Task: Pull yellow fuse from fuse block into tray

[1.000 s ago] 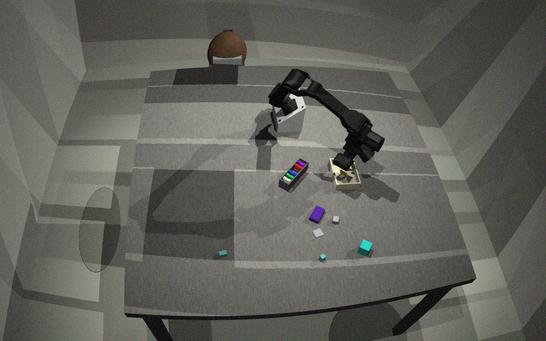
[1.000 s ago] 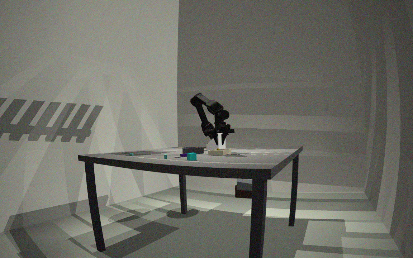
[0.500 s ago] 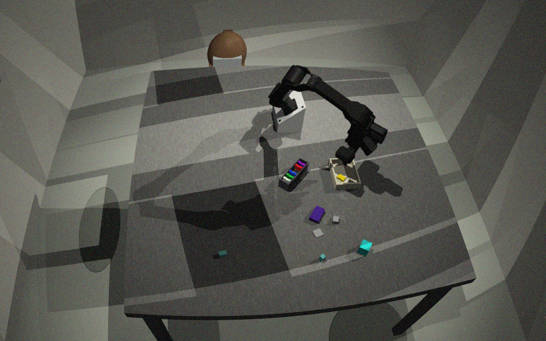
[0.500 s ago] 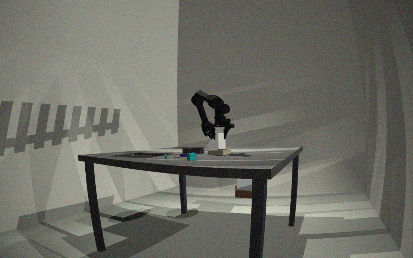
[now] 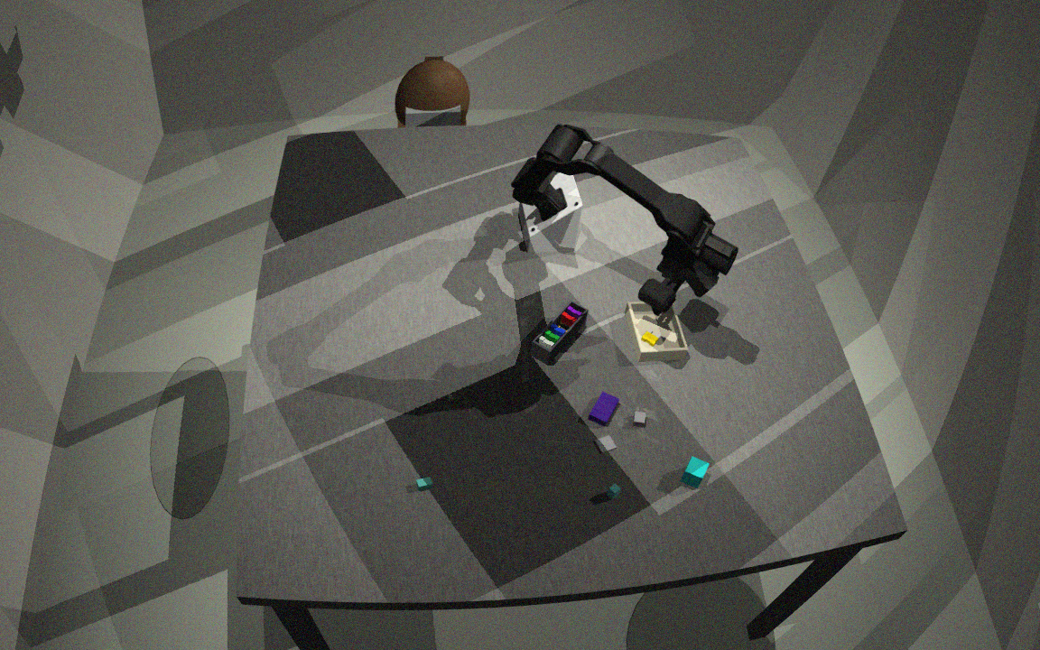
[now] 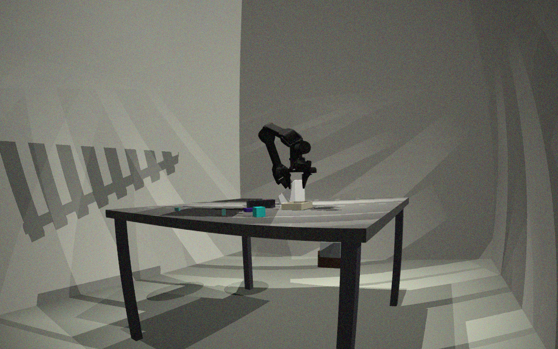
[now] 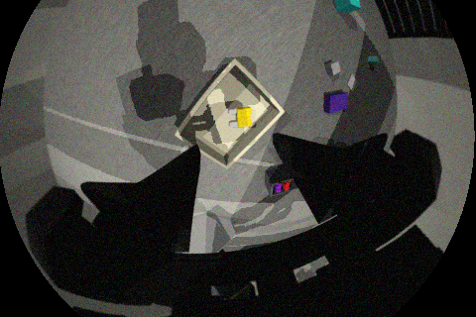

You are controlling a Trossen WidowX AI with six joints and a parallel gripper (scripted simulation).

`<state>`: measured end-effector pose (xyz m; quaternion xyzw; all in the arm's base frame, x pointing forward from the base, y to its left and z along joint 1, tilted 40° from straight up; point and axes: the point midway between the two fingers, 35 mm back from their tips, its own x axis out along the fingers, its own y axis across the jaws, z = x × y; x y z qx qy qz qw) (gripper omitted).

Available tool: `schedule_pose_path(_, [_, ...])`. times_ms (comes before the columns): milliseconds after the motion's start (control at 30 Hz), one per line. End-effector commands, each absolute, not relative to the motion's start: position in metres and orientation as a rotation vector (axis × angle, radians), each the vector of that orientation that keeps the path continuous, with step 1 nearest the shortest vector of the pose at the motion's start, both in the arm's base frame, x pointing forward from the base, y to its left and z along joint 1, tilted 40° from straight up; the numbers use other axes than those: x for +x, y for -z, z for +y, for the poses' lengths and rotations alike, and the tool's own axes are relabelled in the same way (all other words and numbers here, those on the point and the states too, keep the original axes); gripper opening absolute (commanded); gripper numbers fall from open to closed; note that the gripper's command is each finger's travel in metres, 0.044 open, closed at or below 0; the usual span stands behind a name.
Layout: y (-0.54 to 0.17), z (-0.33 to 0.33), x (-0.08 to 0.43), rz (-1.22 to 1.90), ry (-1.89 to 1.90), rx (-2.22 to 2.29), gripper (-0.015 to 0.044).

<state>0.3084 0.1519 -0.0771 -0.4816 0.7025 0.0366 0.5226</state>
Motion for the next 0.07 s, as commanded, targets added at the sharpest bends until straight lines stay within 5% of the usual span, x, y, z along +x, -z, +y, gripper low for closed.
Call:
schedule_pose_path(0, [0.0772,0.1518,0.3084,1.682,-0.088,-1.154,0.033])
schedule_pose_path(33, [0.0772,0.1518,0.3084,1.682,-0.088,-1.154,0.033])
